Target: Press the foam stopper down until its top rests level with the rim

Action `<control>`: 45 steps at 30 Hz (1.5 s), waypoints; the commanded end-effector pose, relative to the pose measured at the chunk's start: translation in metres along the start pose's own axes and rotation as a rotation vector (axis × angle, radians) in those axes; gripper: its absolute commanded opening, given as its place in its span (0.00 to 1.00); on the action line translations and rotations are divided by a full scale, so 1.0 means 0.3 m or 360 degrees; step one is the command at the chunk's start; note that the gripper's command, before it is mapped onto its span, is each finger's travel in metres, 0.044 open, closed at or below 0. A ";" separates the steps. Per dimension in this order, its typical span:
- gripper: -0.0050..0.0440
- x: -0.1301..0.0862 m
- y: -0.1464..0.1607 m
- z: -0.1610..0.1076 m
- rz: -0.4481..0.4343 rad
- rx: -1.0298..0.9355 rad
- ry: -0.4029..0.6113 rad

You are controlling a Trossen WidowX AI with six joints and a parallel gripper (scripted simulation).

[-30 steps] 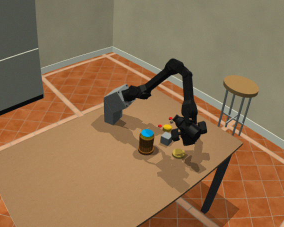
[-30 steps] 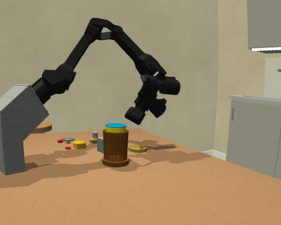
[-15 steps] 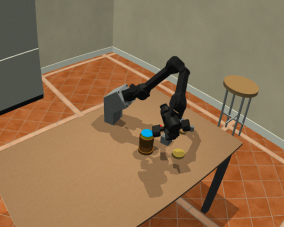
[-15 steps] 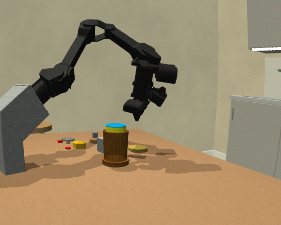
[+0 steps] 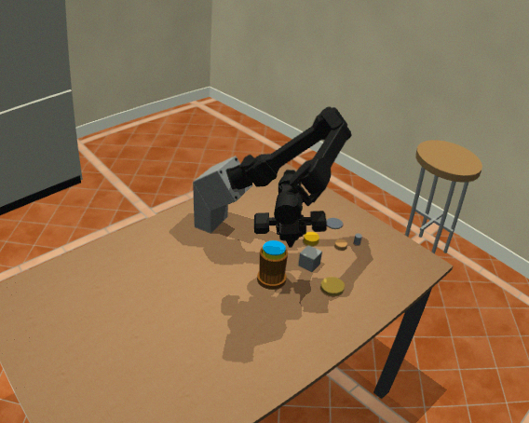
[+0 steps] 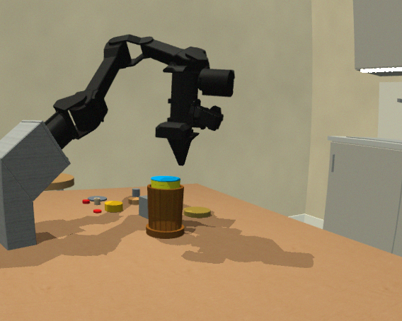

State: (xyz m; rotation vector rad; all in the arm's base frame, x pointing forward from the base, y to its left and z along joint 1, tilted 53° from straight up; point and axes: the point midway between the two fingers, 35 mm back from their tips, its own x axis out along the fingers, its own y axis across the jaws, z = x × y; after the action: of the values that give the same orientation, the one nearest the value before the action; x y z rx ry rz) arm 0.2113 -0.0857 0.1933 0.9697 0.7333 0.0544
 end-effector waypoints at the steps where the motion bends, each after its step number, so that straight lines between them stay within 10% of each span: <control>1: 0.10 -0.059 -0.078 -0.044 -0.0098 -0.0037 -0.0046; 45: 0.10 0.063 -0.131 -0.069 -0.0155 -0.0059 -0.0069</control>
State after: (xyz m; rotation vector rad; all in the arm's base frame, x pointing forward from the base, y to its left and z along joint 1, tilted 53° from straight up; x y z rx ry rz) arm 0.2003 -0.0878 0.1469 0.9028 0.7405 -0.0311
